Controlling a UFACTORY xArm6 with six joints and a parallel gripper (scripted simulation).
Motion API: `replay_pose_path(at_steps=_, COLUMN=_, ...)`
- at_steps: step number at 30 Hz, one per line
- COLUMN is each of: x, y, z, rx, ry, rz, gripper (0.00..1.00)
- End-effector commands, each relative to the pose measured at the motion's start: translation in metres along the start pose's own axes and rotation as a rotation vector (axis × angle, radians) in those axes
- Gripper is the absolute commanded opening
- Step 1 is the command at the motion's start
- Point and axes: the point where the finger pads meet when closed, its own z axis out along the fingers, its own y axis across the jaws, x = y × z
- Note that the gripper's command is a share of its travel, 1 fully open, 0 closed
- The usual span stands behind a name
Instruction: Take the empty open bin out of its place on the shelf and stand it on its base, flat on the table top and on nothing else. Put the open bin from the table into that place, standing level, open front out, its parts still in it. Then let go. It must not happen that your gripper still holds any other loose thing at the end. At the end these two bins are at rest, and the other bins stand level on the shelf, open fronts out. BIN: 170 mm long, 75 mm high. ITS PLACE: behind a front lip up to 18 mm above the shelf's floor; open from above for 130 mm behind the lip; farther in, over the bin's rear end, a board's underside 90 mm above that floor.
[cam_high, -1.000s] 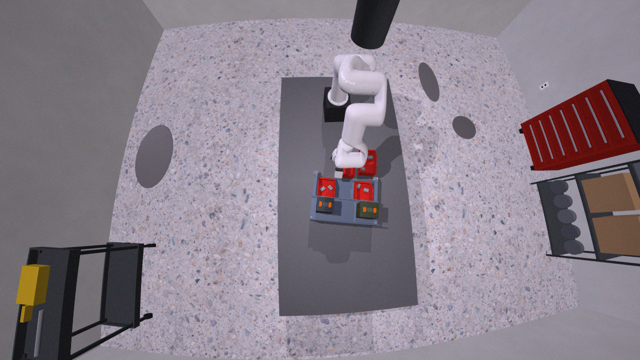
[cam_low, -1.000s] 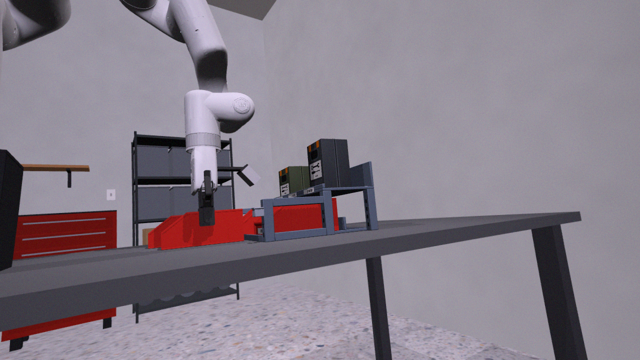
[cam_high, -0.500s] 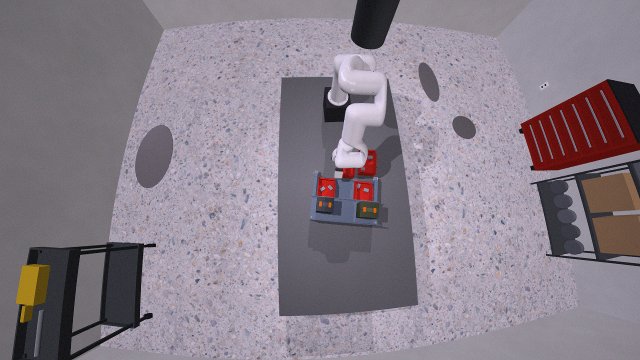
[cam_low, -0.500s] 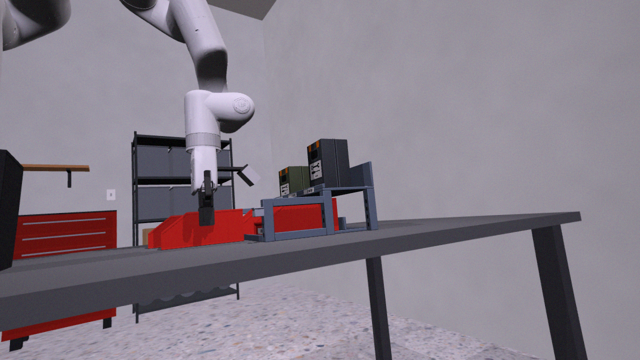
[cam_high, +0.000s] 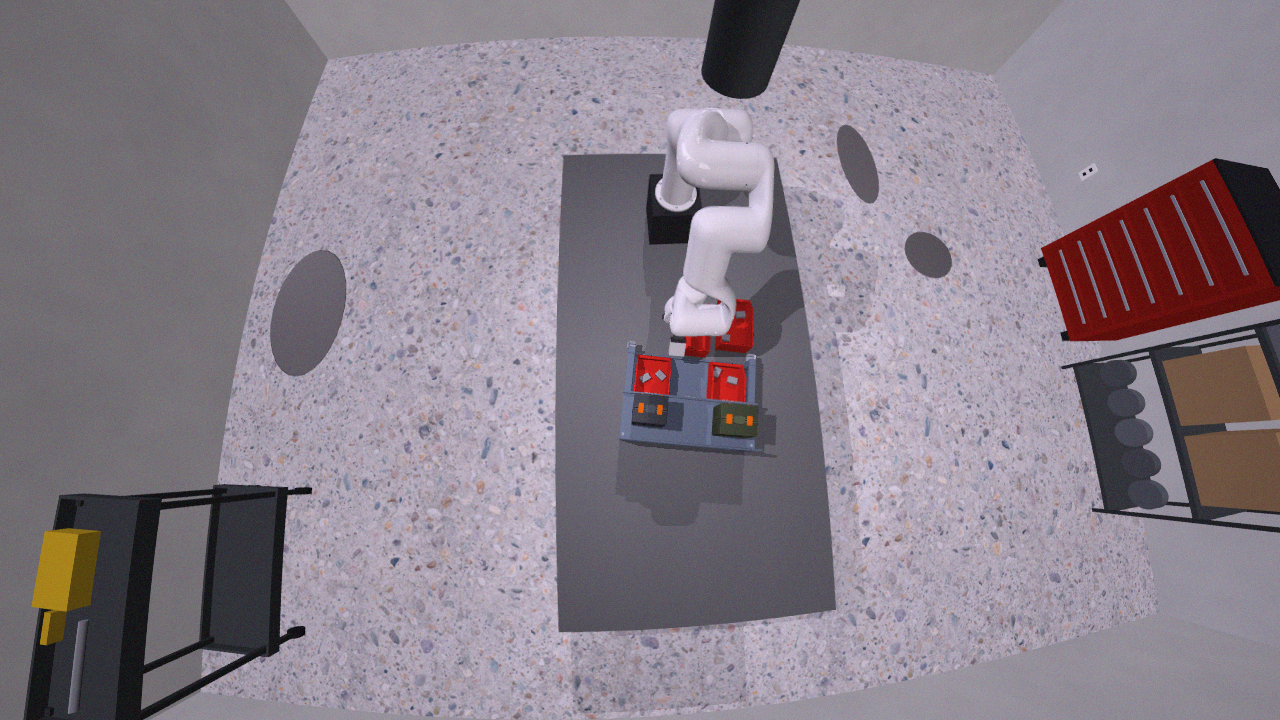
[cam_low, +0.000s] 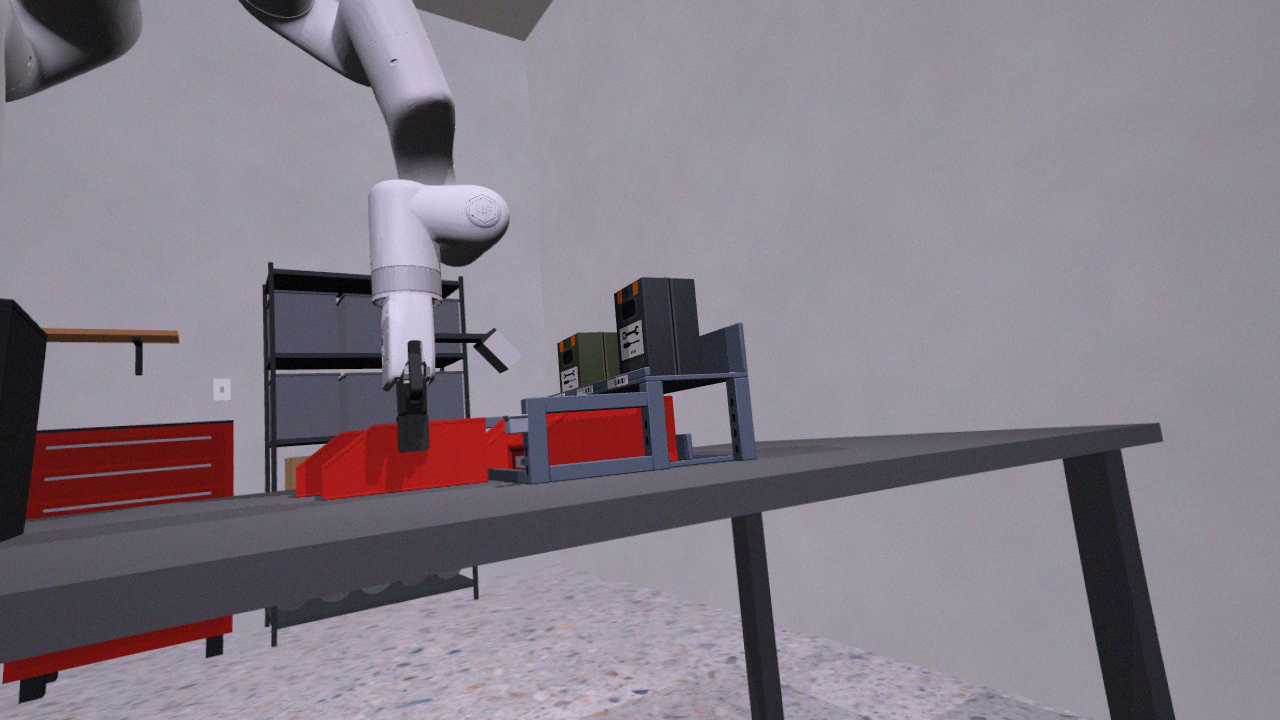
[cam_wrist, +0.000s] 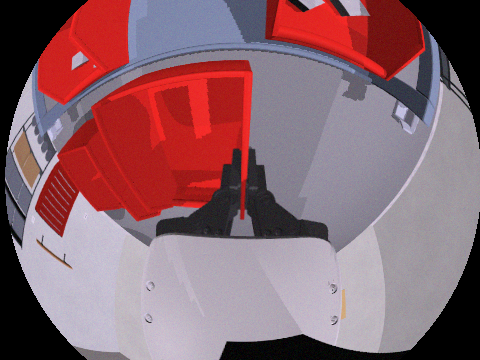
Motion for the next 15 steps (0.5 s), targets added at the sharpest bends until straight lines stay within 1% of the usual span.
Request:
replay_pose_path(at_steps=1, x=0.001, y=0.0, z=-0.001, rx=0.0, ry=0.003, rz=0.0, gripper=0.0)
replay_pose_path(at_steps=10, x=0.001, y=0.0, z=-0.004, rx=0.0, ry=0.003, rz=0.0, gripper=0.0)
replay_pose_path(at_steps=15, x=0.001, y=0.0, z=-0.011, rx=0.0, ry=0.003, rz=0.0, gripper=0.0)
